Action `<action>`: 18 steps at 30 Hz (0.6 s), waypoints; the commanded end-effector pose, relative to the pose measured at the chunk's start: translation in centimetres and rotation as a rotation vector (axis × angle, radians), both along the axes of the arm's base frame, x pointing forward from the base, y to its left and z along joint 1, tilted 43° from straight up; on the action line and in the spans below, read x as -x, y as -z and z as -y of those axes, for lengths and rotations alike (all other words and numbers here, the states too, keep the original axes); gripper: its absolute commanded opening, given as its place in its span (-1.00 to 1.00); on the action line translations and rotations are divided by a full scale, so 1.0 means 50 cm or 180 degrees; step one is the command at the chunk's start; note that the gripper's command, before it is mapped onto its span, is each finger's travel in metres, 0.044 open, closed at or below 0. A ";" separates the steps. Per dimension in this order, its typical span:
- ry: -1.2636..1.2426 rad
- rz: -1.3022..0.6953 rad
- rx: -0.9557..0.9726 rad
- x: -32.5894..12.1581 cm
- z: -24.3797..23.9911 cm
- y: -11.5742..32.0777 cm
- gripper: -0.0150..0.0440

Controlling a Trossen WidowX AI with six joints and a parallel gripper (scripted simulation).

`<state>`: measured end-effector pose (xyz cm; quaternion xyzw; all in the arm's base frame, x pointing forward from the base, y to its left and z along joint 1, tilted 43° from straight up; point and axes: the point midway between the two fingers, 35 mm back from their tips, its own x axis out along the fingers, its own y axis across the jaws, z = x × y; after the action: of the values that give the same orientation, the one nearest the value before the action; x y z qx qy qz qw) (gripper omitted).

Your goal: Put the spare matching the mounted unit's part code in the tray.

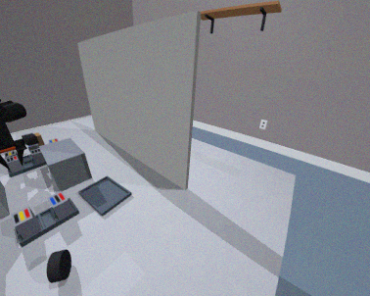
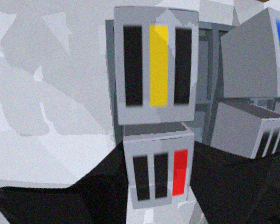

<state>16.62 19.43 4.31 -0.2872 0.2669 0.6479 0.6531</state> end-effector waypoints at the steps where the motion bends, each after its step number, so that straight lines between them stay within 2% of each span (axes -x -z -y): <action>1: 0.0000 0.0000 0.0000 0.000 0.000 0.000 -0.49; 6: 0.0000 0.0001 0.0005 -0.001 0.004 -0.004 -0.49; 18: 0.0008 -0.0003 0.0042 -0.007 0.084 -0.081 -0.49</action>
<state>16.79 15.96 6.91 -0.2881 0.2830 0.6463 0.6475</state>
